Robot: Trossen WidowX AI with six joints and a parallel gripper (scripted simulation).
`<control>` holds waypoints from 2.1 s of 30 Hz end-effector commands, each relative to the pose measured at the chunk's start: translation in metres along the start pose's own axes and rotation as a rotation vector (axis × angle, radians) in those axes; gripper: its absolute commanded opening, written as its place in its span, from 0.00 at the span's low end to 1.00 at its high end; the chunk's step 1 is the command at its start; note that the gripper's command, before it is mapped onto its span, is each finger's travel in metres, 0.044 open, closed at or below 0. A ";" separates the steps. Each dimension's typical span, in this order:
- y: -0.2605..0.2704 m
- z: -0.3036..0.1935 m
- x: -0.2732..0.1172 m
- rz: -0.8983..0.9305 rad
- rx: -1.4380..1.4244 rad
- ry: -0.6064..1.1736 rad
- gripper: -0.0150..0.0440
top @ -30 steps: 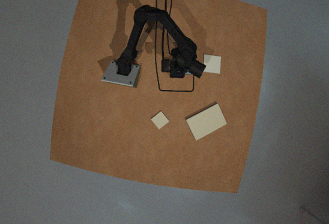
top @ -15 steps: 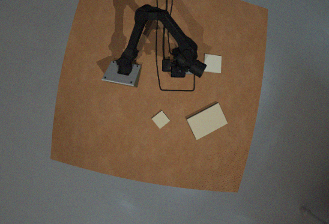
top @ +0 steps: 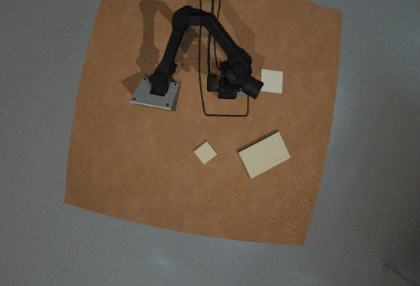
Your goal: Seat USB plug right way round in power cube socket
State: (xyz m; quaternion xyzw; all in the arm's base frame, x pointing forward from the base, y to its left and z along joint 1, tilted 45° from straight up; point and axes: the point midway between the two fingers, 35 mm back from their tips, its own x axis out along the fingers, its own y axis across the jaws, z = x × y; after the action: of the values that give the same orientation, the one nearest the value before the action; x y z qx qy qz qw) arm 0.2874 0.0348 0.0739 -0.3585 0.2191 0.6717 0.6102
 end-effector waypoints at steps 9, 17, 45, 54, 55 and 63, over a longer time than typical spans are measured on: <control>0.001 0.000 0.002 0.001 0.008 -0.002 0.25; 0.001 0.000 0.003 0.001 0.008 -0.002 0.25; 0.001 0.000 0.006 0.000 0.008 -0.003 0.25; 0.001 0.001 0.008 0.000 0.008 -0.003 0.25; 0.001 0.001 0.008 0.000 0.008 -0.003 0.25; 0.001 0.001 0.009 0.000 0.008 -0.003 0.25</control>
State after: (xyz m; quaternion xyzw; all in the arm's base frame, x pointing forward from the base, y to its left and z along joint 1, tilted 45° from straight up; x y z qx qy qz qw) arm 0.2872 0.0391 0.0689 -0.3583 0.2204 0.6709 0.6107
